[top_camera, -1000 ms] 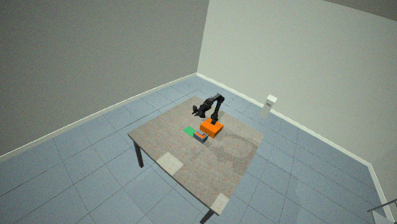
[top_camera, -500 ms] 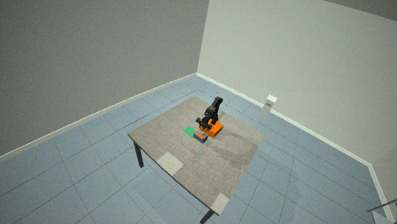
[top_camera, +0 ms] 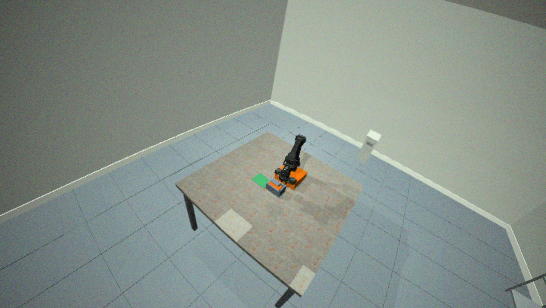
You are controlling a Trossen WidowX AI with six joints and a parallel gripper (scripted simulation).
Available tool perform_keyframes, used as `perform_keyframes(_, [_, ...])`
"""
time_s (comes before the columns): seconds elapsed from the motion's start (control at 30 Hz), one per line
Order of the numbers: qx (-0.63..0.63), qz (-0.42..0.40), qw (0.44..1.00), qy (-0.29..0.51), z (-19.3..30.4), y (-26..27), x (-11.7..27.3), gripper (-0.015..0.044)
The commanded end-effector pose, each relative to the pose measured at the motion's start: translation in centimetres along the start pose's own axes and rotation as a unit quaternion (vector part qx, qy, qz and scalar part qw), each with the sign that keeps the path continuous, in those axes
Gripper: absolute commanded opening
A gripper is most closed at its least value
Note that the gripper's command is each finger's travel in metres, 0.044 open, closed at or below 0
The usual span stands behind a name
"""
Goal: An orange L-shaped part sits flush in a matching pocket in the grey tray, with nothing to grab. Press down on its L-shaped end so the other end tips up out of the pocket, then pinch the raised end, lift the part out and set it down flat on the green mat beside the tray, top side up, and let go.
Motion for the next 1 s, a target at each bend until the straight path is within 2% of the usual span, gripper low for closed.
perform_keyframes(0.0, [-0.004,-0.003,1.0,0.006,-0.1,0.2,-2.2,0.018])
perform_keyframes(0.1, [-0.004,-0.003,1.0,0.006,0.1,0.2,-6.1,0.018])
perform_keyframes(0.17, [-0.004,-0.003,1.0,0.006,0.2,0.2,-7.2,0.018])
perform_keyframes(0.97, [-0.004,-0.003,1.0,0.006,0.3,0.2,-10.1,0.018])
Point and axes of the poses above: the point midway between the two fingers, 35 mm back from their tips, its own x axis back along the fingers, its own y axis across the jaws, z = x × y, the point moved 8 cm from there along x, back along the fingers, and after that the axes turned 8 degrees about x, right-handed, at the moved point
